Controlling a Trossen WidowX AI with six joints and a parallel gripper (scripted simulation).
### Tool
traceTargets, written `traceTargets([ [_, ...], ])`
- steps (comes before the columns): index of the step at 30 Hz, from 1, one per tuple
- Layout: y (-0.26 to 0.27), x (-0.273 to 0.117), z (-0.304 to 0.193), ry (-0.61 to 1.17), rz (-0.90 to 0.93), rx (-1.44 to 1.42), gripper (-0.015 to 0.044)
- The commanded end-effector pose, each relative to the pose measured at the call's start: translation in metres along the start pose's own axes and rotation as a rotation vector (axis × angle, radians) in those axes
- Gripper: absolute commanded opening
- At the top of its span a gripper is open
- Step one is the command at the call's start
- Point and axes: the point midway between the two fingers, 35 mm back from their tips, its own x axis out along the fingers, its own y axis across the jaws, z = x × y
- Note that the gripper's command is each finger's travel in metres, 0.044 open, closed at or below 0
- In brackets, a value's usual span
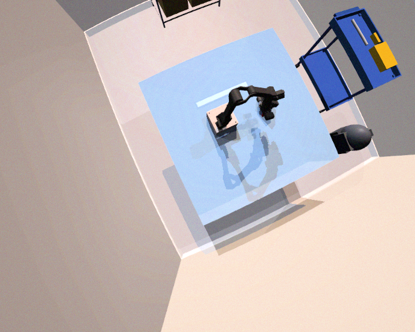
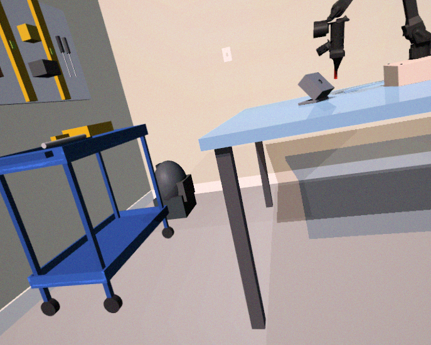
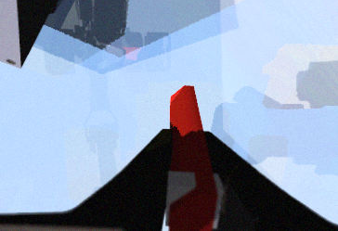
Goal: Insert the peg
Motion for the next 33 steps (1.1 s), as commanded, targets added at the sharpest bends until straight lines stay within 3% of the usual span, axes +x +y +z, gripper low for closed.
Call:
traceTargets([
  [1, 0.003, -0.001, 0.001, -0.012, -0.013, -0.058, 0.0],
  [33, 0.028, -0.009, 0.001, -0.072, -0.1, -0.483, 0.0],
])
